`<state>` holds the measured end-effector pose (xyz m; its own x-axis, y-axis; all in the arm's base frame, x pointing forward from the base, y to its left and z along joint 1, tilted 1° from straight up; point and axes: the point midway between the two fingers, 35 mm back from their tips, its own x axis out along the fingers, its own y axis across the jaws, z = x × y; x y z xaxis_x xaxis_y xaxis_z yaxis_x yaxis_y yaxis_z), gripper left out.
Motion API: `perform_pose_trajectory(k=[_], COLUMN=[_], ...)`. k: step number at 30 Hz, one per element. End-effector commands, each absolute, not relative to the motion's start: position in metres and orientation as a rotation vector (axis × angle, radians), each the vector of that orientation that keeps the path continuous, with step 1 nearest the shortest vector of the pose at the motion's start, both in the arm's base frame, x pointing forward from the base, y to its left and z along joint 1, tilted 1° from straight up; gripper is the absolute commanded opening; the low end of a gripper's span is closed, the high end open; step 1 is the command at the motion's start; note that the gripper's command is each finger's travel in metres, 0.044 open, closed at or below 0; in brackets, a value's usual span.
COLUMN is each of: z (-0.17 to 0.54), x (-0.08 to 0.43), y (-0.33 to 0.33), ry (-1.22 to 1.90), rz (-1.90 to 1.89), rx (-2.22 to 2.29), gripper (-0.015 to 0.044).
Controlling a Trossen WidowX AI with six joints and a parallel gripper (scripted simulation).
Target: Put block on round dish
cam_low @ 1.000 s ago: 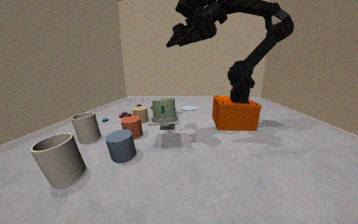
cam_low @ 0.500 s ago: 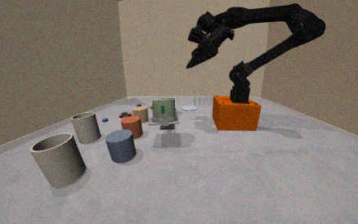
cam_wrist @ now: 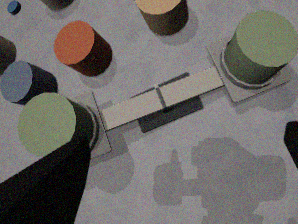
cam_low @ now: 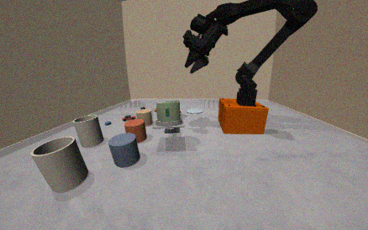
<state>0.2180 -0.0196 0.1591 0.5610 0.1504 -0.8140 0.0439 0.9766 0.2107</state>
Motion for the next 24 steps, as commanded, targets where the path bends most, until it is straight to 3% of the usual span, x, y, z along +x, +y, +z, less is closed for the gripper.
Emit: perform_pose_trajectory(k=[1,24], z=[0.157,0.110], x=[0.228,0.294], y=[-0.027,-0.073], ry=[1.031,1.282], rz=[-0.013,-0.574], rx=[0.306,0.806], gripper=[0.0440,0.0440])
